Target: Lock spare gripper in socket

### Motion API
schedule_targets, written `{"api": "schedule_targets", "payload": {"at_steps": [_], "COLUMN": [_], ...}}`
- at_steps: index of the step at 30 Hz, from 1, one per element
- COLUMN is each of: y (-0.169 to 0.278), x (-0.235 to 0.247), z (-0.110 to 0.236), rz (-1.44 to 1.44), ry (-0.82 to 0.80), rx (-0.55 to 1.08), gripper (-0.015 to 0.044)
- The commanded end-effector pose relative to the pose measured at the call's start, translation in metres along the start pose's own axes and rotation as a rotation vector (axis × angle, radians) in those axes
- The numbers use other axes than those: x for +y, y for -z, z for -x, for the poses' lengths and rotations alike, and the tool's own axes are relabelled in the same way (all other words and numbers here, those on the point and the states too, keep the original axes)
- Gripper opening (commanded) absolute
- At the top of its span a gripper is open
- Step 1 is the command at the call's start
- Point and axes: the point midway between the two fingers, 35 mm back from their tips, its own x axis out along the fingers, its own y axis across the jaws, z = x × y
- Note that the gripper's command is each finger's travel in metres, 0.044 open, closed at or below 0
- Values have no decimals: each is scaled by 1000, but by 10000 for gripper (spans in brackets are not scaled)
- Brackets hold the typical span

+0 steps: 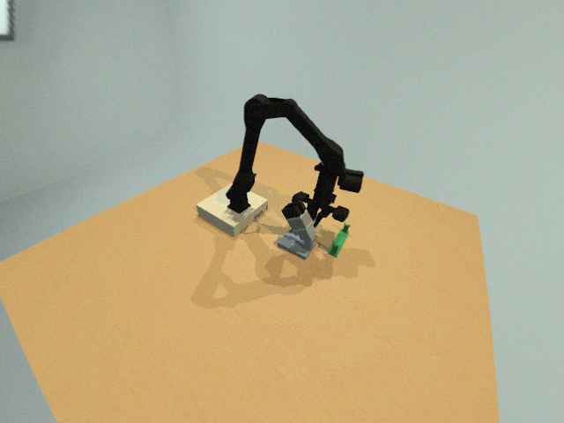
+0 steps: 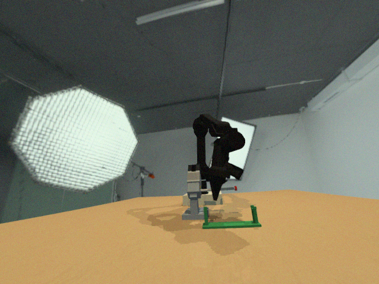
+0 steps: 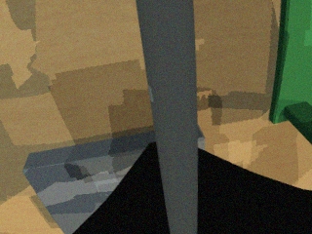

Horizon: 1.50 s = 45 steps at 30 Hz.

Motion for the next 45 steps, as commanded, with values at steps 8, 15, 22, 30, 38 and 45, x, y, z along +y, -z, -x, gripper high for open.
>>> {"api": "schedule_targets", "payload": {"at_steps": [8,15,22,30,38,45], "y": [6,9,12,15,20,22], "x": [0,0,0,0,0,0], "z": [-2,-3,-3,-4,-5,-6], "rz": [4,3,3,3,3,3], "ry": [1,2,3,3,5,5], "rx": [5,5,5,4,4,4], "gripper": [0,0,0,0,0,0]}}
